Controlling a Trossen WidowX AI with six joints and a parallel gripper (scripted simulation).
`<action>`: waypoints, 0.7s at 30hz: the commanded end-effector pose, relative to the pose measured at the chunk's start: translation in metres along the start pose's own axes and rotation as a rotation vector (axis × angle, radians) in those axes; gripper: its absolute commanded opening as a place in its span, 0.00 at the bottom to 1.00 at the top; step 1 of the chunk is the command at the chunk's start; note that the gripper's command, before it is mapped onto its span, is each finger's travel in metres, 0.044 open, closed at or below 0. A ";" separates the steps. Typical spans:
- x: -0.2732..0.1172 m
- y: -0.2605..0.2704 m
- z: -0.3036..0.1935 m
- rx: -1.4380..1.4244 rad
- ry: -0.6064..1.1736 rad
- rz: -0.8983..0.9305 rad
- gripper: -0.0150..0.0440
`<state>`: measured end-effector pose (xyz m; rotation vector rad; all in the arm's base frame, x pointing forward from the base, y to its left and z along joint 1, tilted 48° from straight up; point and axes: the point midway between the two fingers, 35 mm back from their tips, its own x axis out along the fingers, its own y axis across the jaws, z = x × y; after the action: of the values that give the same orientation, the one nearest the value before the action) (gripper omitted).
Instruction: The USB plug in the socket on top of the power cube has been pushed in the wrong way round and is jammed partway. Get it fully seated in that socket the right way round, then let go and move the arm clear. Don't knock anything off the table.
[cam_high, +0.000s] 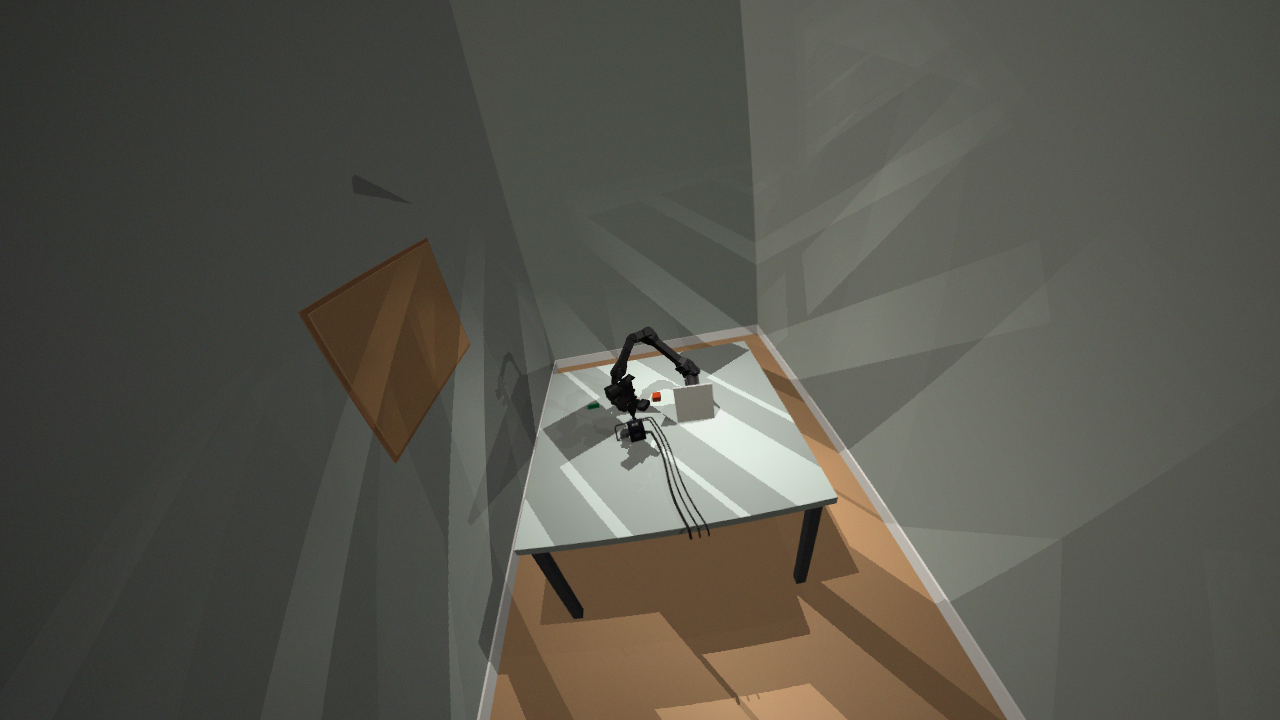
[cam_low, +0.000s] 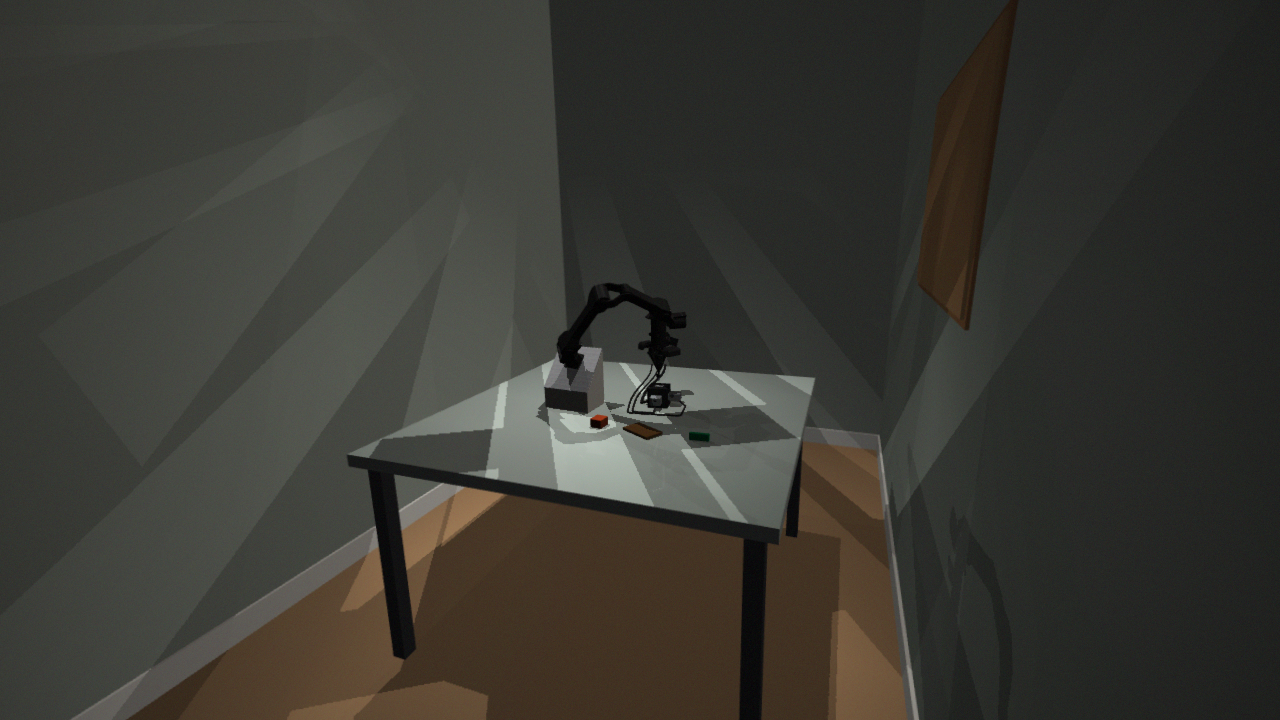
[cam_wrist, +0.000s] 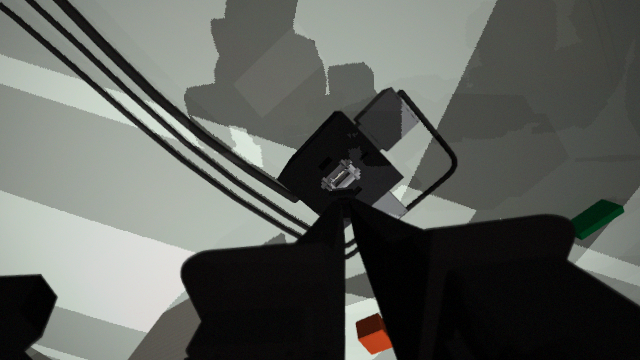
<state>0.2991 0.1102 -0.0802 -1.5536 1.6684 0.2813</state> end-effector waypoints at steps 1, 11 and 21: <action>0.000 0.000 0.000 0.106 0.001 0.001 0.25; 0.000 0.000 0.000 0.368 0.001 0.001 0.25; 0.000 0.000 0.000 0.630 0.001 0.000 0.25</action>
<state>0.2991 0.1102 -0.0802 -1.1362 1.5731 -0.1705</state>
